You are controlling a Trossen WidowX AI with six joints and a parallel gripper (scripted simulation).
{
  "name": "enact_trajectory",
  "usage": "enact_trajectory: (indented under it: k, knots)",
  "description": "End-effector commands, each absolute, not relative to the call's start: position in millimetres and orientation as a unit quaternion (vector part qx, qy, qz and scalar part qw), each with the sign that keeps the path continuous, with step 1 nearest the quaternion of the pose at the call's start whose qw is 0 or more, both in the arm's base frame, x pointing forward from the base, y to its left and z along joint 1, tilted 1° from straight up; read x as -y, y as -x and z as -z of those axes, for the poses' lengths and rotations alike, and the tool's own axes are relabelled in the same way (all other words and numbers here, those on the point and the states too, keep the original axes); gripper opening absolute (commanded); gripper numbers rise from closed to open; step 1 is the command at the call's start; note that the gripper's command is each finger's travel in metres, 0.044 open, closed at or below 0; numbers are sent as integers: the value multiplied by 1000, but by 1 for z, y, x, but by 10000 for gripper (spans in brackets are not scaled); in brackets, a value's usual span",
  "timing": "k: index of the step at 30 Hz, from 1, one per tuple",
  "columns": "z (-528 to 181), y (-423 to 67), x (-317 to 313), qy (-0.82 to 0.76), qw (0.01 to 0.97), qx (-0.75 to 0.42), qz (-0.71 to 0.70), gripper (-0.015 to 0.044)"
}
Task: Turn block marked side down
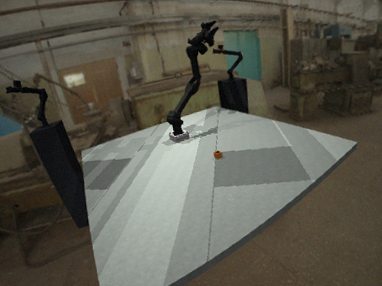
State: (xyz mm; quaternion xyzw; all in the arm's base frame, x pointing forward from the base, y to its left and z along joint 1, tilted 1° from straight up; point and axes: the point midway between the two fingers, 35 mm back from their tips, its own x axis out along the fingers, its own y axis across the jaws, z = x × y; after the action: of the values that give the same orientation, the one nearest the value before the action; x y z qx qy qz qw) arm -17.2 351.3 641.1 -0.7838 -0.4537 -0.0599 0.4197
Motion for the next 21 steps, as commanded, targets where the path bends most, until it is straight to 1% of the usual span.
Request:
enact_trajectory:
  k: [1, 2, 5, 12, 16, 21]
  knots:
    - [-642, 18, -350, 782, 422, 455, 59, 426]
    - [-643, 19, -348, 775, 430, 459, 58, 440]
    - [-656, 25, -328, 735, 476, 480, 51, 440]
    - [-707, 20, -240, 625, 598, 500, 52, 440]
    - [-727, 5, -186, 551, 665, 501, 47, 440]
    - [-743, -30, -115, 451, 749, 484, 39, 440]
